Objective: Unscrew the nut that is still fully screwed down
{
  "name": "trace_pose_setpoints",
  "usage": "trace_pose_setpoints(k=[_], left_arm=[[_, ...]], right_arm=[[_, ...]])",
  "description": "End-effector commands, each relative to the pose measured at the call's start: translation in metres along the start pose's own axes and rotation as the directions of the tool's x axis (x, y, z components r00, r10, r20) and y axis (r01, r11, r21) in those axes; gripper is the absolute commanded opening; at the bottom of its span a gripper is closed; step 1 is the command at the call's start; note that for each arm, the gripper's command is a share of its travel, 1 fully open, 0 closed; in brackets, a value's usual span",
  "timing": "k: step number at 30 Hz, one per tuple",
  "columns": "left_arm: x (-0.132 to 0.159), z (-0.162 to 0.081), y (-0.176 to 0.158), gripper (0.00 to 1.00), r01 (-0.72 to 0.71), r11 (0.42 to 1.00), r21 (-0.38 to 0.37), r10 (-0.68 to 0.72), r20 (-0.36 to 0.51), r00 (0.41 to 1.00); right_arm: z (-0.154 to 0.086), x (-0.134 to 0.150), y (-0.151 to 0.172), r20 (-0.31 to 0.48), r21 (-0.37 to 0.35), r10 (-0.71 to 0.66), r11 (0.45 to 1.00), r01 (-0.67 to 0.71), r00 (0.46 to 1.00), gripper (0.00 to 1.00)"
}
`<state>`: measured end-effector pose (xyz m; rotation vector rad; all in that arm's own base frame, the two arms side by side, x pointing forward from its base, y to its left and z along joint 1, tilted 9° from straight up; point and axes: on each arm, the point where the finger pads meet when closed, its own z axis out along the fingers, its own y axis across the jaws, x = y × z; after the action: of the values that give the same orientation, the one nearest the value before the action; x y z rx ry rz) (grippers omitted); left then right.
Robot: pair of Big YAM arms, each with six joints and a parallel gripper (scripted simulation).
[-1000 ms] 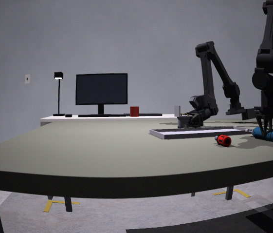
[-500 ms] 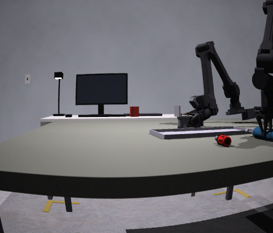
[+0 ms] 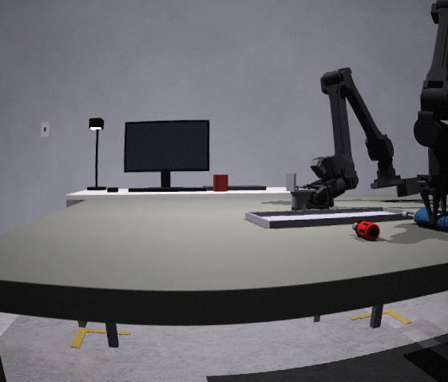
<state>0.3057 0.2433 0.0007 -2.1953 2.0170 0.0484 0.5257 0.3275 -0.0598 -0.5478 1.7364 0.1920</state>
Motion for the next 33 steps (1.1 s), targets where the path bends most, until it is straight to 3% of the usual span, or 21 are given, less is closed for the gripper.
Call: trace_pose_setpoints(k=[1, 12, 17, 33], left_arm=[[-0.007, -0.006, -0.01, 0.42, 0.0, 1.0, 0.024, 0.0, 0.014, 1.0], [-0.007, -0.006, -0.01, 0.42, 0.0, 1.0, 0.024, 0.0, 0.014, 1.0], [-0.015, -0.027, -0.018, 0.42, -0.002, 0.999, 0.047, 0.0, 0.028, 1.0], [-0.011, -0.047, -0.021, 0.42, -0.002, 0.999, 0.051, 0.001, 0.028, 1.0]], right_arm=[[0.0, 0.015, -0.009, -0.035, 0.011, 0.001, 1.0, -0.001, 0.999, 0.59], [0.0, 0.015, -0.009, -0.035, 0.011, 0.001, 1.0, -0.001, 0.999, 0.59], [0.0, 0.015, -0.009, -0.035, 0.011, 0.001, 1.0, -0.001, 0.999, 0.59], [0.0, 0.015, -0.009, -0.035, 0.011, 0.001, 1.0, -0.001, 0.999, 0.59]])
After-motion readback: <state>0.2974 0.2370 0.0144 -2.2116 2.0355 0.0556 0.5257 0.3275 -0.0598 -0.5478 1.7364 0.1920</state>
